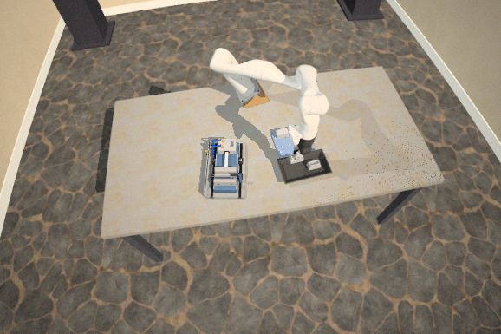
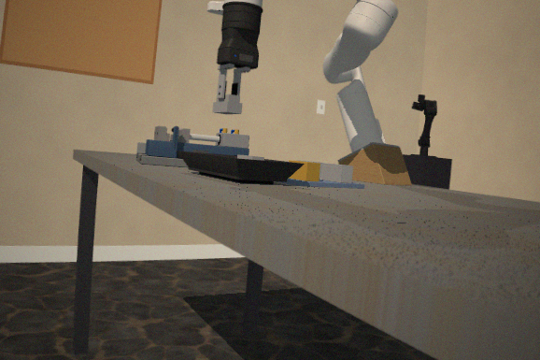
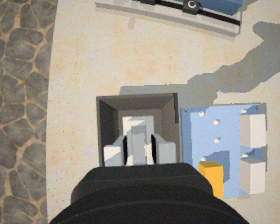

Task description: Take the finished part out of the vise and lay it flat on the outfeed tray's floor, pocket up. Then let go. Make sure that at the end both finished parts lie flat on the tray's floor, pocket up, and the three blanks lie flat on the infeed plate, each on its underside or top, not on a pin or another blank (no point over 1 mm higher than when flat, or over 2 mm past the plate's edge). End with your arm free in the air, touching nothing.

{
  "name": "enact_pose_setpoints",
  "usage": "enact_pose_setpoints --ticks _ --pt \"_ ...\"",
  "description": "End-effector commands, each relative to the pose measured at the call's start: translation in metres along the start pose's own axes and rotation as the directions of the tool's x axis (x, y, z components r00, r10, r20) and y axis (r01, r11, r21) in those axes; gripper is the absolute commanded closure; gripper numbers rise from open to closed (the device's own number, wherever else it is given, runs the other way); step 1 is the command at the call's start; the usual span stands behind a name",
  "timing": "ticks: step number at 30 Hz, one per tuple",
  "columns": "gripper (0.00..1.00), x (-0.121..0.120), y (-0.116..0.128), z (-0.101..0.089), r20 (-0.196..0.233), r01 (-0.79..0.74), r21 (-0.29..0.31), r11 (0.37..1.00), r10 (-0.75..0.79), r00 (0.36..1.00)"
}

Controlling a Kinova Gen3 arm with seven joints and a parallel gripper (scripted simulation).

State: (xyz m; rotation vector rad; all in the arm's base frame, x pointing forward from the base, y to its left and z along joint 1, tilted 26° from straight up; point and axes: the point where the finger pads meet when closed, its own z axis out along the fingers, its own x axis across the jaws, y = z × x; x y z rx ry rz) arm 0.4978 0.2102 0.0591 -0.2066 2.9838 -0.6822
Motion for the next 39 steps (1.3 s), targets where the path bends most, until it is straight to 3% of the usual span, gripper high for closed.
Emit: enact_pose_setpoints --ticks 1,17,39 --pt "1.0 0.0 0.0 -0.001 0.002 0.0 -0.001 1.0 0.0 1.0" --pt "1.0 0.0 0.0 0.007 0.002 0.0 -0.001 1.0 0.0 1.0" --pt "1.0 0.0 0.0 0.039 0.002 0.0 -0.001 1.0 0.0 1.0"
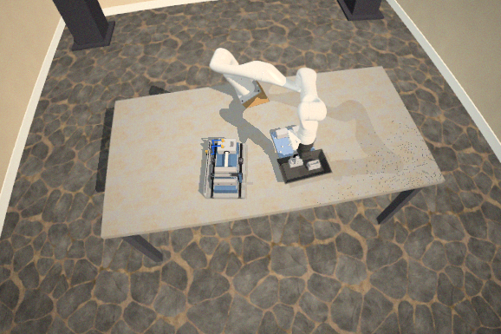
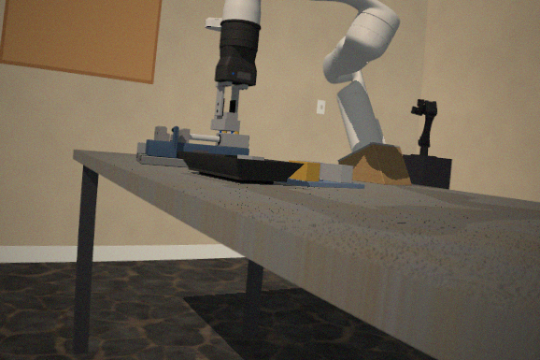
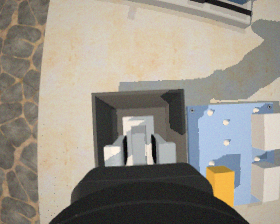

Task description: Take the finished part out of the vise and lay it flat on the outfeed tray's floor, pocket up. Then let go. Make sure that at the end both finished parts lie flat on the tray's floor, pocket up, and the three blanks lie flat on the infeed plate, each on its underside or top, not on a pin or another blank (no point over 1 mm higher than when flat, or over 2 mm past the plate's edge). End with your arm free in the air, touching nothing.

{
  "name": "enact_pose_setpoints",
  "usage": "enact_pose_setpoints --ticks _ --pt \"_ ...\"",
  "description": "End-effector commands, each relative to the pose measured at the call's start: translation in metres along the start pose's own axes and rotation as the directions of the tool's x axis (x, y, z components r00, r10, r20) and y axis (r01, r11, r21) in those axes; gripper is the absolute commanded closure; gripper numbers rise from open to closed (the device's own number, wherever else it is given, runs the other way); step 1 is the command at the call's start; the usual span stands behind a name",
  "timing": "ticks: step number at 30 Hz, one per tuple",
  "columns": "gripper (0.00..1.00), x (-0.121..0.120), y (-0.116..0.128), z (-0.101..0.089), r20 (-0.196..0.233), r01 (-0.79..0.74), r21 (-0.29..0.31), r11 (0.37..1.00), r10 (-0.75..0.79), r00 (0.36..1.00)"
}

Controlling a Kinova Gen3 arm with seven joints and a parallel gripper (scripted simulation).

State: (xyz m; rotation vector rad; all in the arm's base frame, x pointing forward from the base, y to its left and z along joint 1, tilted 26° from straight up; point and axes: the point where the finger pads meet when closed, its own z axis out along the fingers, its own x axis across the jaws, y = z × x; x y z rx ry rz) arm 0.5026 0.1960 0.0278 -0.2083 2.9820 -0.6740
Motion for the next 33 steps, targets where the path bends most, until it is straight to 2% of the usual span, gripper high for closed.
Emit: enact_pose_setpoints --ticks 1,22,33 --pt "1.0 0.001 0.0 0.007 -0.002 0.0 0.004 1.0 0.0 1.0" --pt "1.0 0.001 0.0 0.044 -0.002 0.0 0.004 1.0 0.0 1.0" --pt "1.0 0.001 0.0 0.056 -0.002 0.0 0.004 1.0 0.0 1.0"
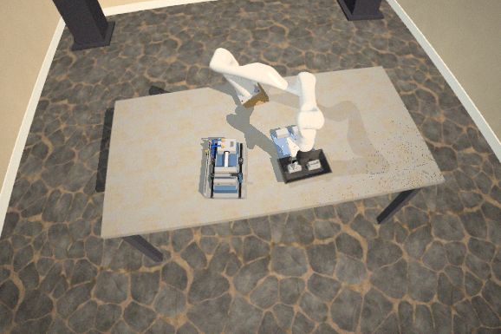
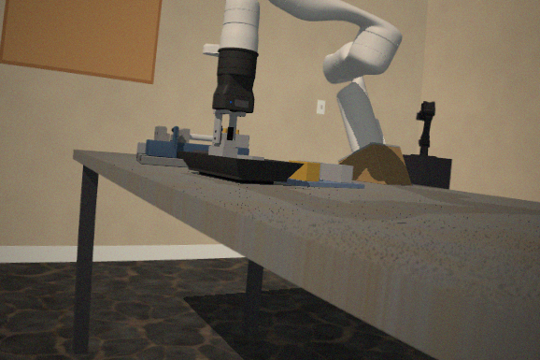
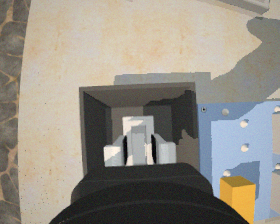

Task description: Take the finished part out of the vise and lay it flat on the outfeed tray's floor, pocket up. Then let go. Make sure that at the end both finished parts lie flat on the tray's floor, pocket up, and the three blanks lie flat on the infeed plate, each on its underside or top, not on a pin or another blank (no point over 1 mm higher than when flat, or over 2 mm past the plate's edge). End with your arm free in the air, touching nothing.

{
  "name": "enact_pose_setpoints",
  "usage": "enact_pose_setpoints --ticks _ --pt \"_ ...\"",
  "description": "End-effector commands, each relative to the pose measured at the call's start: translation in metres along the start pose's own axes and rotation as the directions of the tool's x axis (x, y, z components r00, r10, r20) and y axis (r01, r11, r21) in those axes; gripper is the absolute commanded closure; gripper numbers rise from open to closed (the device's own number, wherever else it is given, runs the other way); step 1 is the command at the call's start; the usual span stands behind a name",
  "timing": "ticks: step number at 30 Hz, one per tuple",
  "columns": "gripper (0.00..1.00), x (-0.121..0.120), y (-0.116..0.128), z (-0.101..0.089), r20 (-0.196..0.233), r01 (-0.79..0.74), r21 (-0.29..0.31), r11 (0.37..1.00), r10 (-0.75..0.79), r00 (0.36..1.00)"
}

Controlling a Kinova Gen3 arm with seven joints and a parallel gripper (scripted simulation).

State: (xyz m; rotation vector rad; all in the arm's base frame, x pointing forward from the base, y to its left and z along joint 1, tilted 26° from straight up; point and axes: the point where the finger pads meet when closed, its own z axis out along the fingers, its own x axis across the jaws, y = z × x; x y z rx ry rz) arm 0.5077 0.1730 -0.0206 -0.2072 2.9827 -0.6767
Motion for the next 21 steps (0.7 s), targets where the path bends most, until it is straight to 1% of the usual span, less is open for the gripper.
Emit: enact_pose_setpoints --ticks 1,6,21 --pt "1.0 0.0005 -0.0002 0.0032 -0.001 0.0 0.002 1.0 0.0 1.0" --pt "1.0 0.0005 -0.0002 0.0071 -0.001 0.0 0.002 1.0 0.0 1.0" --pt "1.0 0.0005 -0.0002 0.0102 -0.001 0.0 0.002 1.0 0.0 1.0"
